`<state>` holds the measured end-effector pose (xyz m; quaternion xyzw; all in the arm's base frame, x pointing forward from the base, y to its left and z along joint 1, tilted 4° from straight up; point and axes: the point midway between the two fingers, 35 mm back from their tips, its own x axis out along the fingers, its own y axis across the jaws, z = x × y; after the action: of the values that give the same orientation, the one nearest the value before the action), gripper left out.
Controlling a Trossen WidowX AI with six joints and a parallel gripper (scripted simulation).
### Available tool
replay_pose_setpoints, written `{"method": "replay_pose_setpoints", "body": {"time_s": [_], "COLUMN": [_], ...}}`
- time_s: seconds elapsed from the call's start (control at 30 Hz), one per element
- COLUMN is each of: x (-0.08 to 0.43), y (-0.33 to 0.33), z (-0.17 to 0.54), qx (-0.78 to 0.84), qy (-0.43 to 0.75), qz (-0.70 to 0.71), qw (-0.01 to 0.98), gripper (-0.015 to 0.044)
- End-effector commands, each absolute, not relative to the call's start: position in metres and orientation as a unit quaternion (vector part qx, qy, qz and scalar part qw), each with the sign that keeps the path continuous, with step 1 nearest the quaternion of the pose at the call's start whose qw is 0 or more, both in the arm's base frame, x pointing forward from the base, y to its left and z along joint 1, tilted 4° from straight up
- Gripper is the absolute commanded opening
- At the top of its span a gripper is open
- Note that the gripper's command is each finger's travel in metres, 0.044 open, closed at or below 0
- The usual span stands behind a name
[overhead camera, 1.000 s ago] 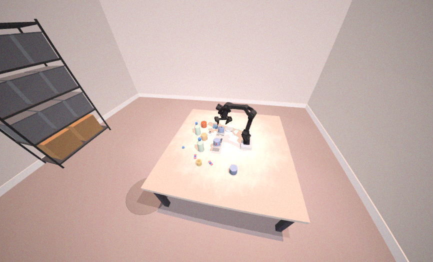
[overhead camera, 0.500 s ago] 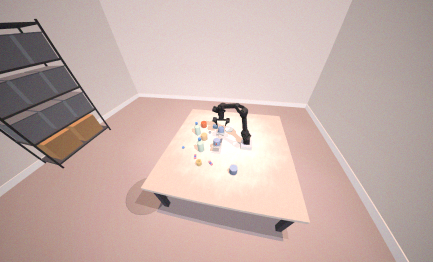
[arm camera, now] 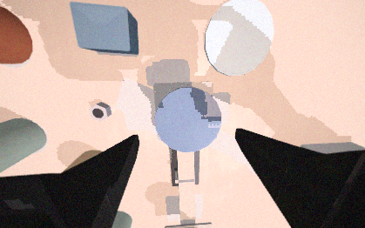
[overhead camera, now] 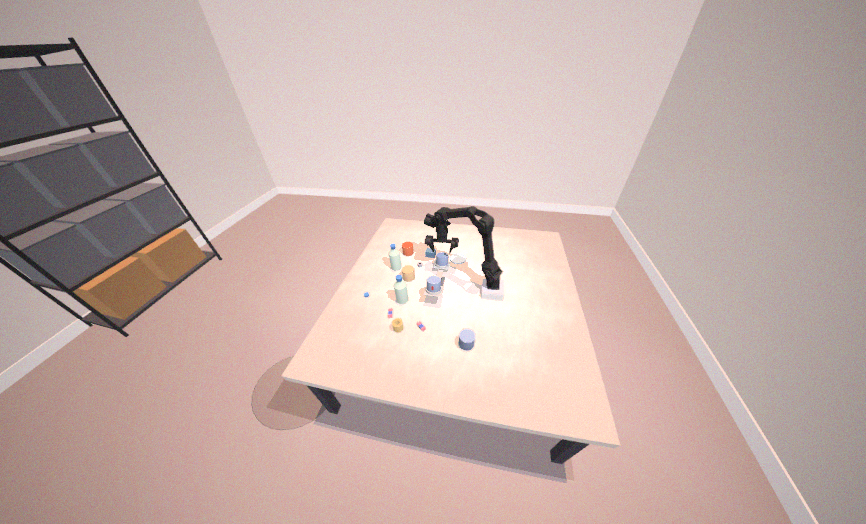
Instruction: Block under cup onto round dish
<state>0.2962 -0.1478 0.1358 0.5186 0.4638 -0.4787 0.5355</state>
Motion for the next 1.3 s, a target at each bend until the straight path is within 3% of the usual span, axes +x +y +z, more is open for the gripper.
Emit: {"method": "replay_pose_setpoints", "body": {"time_s": [0.0, 1.27], "x": [0.295, 0.3], "y": [-0.148, -0.149], "z": [0.128, 0.071], "qx": [0.518, 0.518], "qy": [0.466, 0.466], "qz": [-0.483, -0.483], "qw": [0.531, 0.531], "gripper": [0.044, 0.0433]}}
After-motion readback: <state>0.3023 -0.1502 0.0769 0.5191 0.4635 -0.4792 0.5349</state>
